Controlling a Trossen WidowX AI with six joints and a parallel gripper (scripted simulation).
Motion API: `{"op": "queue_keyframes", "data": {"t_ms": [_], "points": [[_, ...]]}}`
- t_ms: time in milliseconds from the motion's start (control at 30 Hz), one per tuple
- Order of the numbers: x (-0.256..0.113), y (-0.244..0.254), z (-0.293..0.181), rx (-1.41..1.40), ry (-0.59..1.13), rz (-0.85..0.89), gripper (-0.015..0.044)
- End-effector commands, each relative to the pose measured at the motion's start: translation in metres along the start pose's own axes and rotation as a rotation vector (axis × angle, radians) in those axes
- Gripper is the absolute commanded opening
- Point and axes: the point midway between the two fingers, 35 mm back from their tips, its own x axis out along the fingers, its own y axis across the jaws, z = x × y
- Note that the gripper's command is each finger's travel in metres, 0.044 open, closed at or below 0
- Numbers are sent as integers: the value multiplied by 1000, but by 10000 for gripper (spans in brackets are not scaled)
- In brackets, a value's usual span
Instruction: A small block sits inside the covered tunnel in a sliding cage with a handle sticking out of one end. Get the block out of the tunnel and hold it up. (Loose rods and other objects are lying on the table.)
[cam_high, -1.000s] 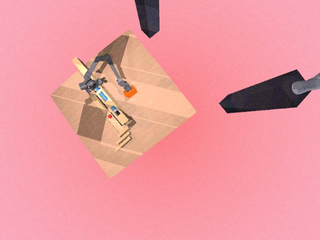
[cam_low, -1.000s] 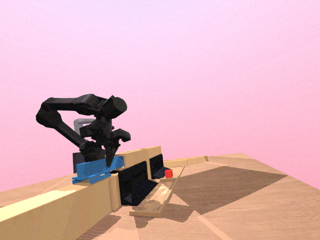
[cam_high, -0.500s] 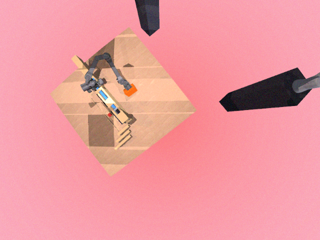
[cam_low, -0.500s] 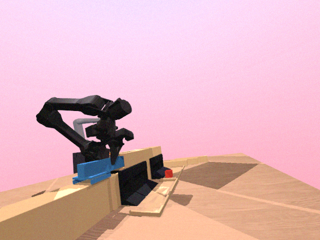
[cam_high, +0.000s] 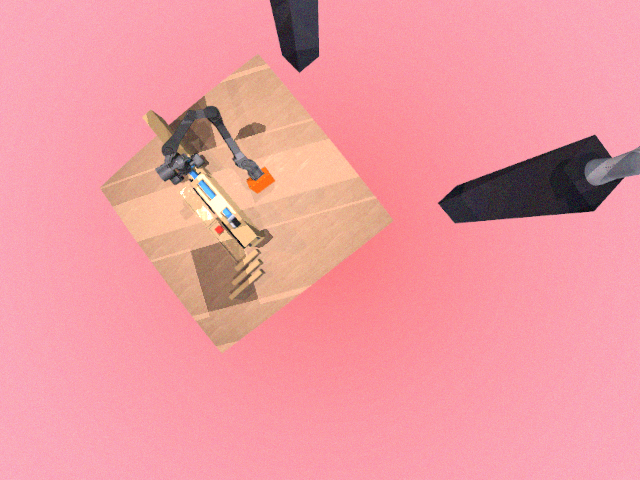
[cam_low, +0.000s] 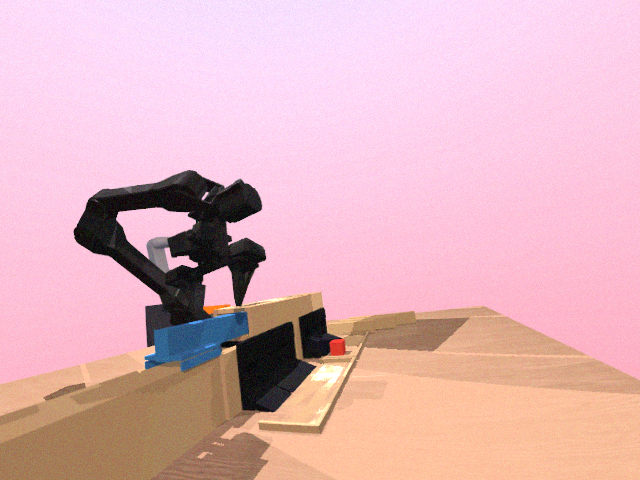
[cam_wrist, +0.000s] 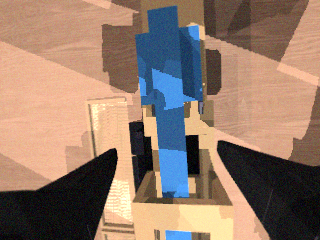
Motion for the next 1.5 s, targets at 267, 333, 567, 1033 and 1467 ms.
{"op": "queue_keyframes", "data": {"t_ms": [267, 333, 567, 1033, 1467], "points": [[5, -1, 23, -19, 18, -5, 440], [7, -2, 23, -19, 19, -6, 440], [17, -3, 21, -18, 20, -6, 440], [39, -8, 17, -18, 17, -5, 440], [36, -6, 18, -14, 16, -6, 151]]}}
